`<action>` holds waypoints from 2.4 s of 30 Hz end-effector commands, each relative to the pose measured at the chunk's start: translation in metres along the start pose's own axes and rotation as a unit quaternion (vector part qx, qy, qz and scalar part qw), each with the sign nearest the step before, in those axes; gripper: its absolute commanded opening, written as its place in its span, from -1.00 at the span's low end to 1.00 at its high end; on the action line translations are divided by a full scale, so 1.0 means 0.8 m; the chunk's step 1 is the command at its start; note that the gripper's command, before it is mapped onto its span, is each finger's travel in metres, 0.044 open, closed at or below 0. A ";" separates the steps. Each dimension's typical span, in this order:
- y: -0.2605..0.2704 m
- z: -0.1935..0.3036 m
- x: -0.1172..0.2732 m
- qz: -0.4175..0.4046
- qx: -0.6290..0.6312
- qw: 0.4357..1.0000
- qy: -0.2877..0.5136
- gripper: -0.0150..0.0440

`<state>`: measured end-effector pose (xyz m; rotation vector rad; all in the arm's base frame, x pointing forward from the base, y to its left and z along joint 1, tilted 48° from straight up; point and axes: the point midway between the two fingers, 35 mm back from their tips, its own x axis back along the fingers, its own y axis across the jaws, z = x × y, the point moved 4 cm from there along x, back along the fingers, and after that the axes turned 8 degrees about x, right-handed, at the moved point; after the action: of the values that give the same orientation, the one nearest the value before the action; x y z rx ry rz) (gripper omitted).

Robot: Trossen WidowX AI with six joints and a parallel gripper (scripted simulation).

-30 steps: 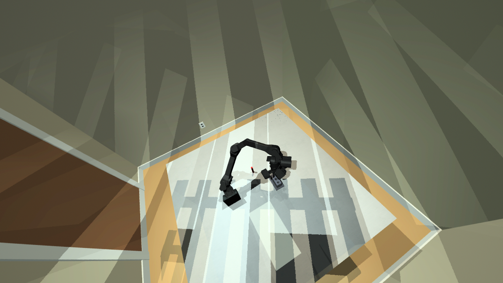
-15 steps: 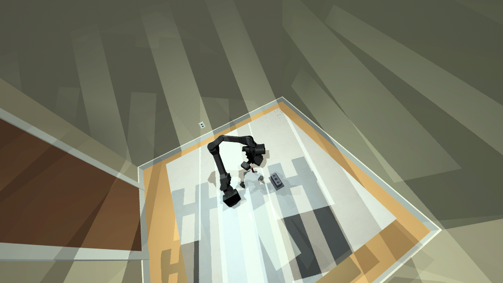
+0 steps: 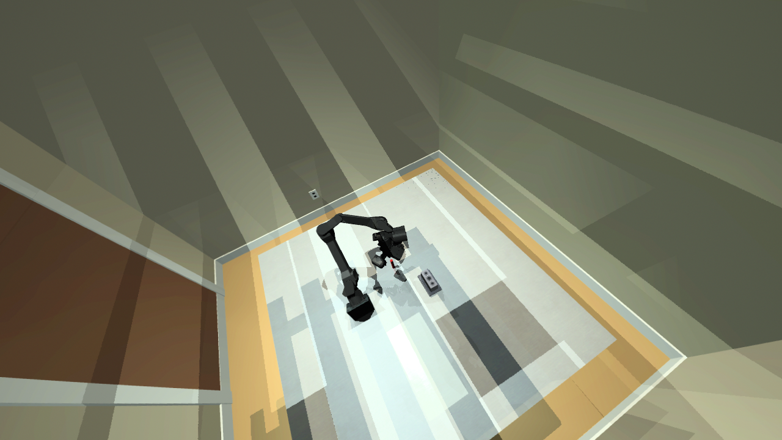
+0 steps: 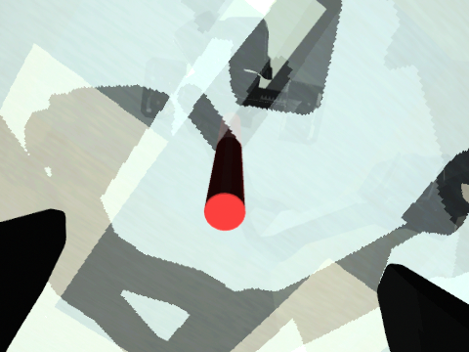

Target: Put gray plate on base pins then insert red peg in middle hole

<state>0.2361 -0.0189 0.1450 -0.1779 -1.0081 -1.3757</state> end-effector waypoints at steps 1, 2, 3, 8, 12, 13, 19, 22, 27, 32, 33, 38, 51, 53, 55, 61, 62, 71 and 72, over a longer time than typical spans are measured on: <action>0.002 0.002 -0.015 -0.002 0.001 1.000 0.001 1.00; 0.002 0.002 -0.016 -0.002 0.001 1.000 0.002 1.00; 0.002 0.002 -0.017 -0.002 0.001 1.000 0.001 1.00; 0.003 0.001 -0.025 -0.002 0.001 1.000 0.001 1.00; 0.003 0.001 -0.033 -0.001 0.001 1.000 0.000 1.00; 0.003 0.001 -0.035 -0.001 0.001 1.000 0.000 1.00; 0.003 0.000 -0.048 -0.001 0.001 1.000 0.000 1.00; 0.003 0.000 -0.054 -0.001 0.001 1.000 0.000 1.00; 0.003 0.001 -0.064 -0.002 0.001 1.000 0.001 1.00; 0.003 0.001 -0.074 -0.002 0.001 1.000 0.001 1.00; 0.003 0.001 -0.076 -0.002 0.001 1.000 0.001 1.00; 0.002 0.002 -0.085 -0.003 0.001 1.000 0.002 1.00; 0.002 0.002 -0.085 -0.003 0.001 1.000 0.002 -0.07; 0.002 0.002 -0.085 -0.003 0.001 1.000 0.002 -0.25; 0.002 0.002 -0.085 -0.003 0.001 1.000 0.002 -0.36; 0.002 0.002 -0.085 -0.003 0.001 1.000 0.002 -0.49; 0.002 0.002 -0.085 -0.003 0.001 1.000 0.002 -0.49; 0.004 -0.001 -0.065 -0.001 0.001 1.000 -0.001 -0.49; 0.004 -0.002 -0.062 -0.001 0.001 1.000 -0.002 -0.49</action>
<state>0.2446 0.0247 0.1064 -0.1746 -1.0014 -1.3756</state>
